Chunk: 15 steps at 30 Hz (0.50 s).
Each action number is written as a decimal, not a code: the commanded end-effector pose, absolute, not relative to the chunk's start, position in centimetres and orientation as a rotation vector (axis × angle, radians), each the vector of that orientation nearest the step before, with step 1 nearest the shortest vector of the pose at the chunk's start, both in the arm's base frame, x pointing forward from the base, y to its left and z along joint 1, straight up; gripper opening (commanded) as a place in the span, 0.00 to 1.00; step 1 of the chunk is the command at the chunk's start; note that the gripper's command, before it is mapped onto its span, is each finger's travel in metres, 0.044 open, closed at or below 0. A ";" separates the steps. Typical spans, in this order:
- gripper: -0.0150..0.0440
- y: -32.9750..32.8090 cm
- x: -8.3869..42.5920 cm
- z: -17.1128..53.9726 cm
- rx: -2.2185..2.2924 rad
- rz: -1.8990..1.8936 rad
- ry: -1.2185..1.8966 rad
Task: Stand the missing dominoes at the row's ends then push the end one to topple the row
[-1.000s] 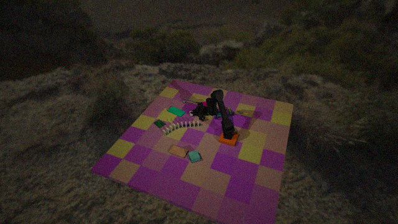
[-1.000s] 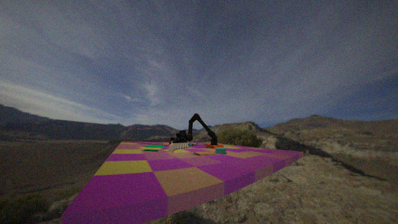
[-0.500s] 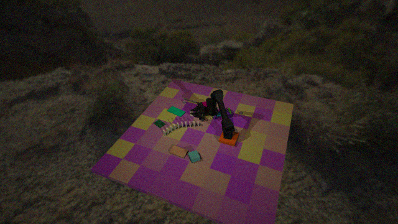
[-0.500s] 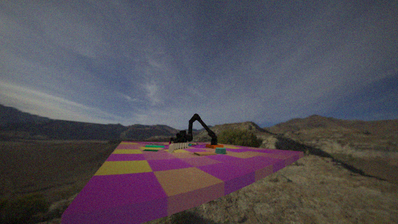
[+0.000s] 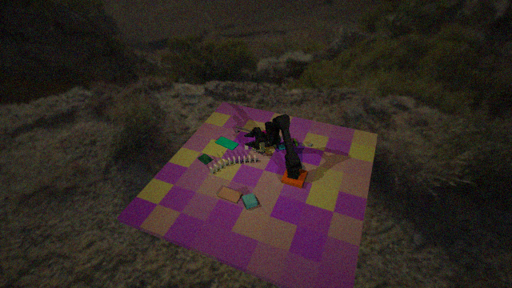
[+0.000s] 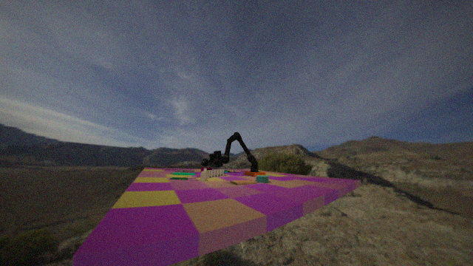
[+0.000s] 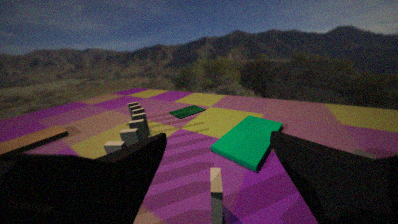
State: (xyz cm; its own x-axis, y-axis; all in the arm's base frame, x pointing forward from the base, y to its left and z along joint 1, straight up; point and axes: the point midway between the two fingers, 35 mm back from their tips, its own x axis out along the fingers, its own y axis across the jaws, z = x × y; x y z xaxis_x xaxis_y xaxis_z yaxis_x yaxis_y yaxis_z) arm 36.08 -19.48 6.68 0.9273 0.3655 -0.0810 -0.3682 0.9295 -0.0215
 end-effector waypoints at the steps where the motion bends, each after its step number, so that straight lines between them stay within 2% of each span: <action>1: 1.00 -19.4 36.0 8.0 -0.038 0.377 0.076; 10: 1.00 -23.2 43.1 6.3 0.491 0.107 0.440; 15: 1.00 -23.3 45.0 5.8 0.755 -0.128 0.709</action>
State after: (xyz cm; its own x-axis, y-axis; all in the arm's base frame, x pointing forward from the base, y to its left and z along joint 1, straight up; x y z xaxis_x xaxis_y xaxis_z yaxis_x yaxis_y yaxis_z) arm 41.76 -22.70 6.09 0.9190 0.2304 -0.3199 -0.0825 0.9059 0.4153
